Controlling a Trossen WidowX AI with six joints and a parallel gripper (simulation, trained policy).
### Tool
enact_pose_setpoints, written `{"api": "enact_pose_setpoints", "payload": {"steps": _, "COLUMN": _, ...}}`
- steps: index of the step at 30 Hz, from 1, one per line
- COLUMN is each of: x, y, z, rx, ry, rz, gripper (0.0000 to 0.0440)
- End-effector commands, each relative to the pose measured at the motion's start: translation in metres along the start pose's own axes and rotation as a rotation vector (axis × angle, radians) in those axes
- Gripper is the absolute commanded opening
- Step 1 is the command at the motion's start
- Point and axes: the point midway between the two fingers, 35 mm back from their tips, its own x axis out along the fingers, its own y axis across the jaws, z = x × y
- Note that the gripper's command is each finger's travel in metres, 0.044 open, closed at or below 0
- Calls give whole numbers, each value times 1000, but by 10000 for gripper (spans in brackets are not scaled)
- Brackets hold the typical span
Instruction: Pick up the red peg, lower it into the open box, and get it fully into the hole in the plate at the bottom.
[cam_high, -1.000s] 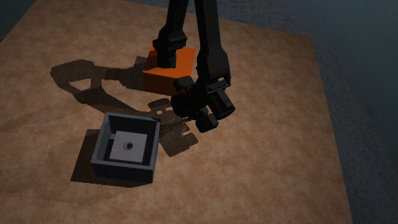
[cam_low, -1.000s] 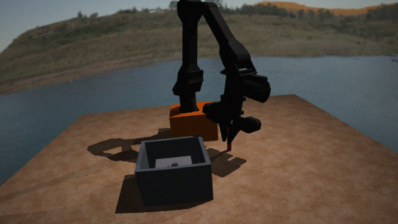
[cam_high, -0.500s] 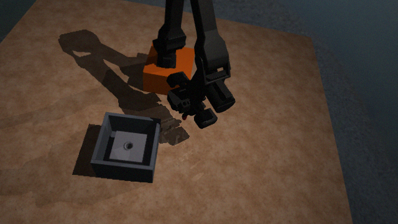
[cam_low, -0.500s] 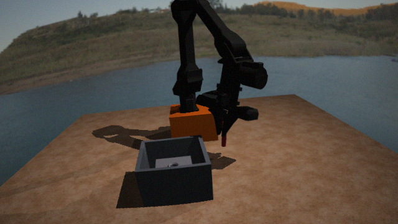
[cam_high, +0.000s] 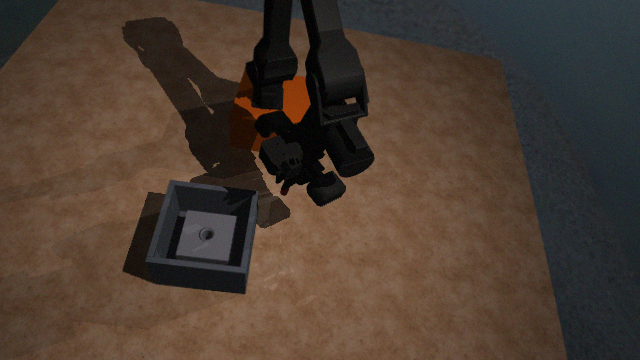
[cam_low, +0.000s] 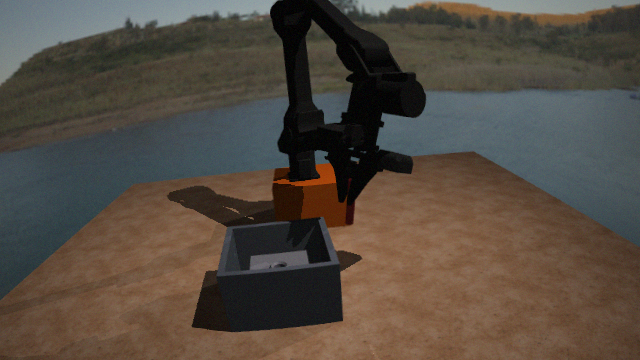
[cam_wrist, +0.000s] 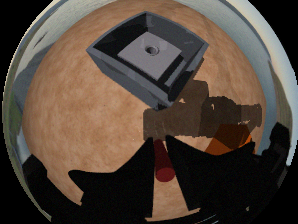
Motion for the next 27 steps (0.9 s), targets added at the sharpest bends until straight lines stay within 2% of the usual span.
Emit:
{"api": "enact_pose_setpoints", "payload": {"steps": 1, "x": -6, "y": 2, "z": 14, "rx": -5, "ry": -17, "rz": 4, "gripper": 0}}
{"api": "enact_pose_setpoints", "payload": {"steps": 15, "x": -16, "y": 7, "z": 73, "rx": 40, "ry": -33, "rz": 3, "gripper": 0}}
{"api": "enact_pose_setpoints", "payload": {"steps": 27, "x": -3, "y": -4, "z": 124, "rx": 115, "ry": -1, "rz": -9, "gripper": 0}}
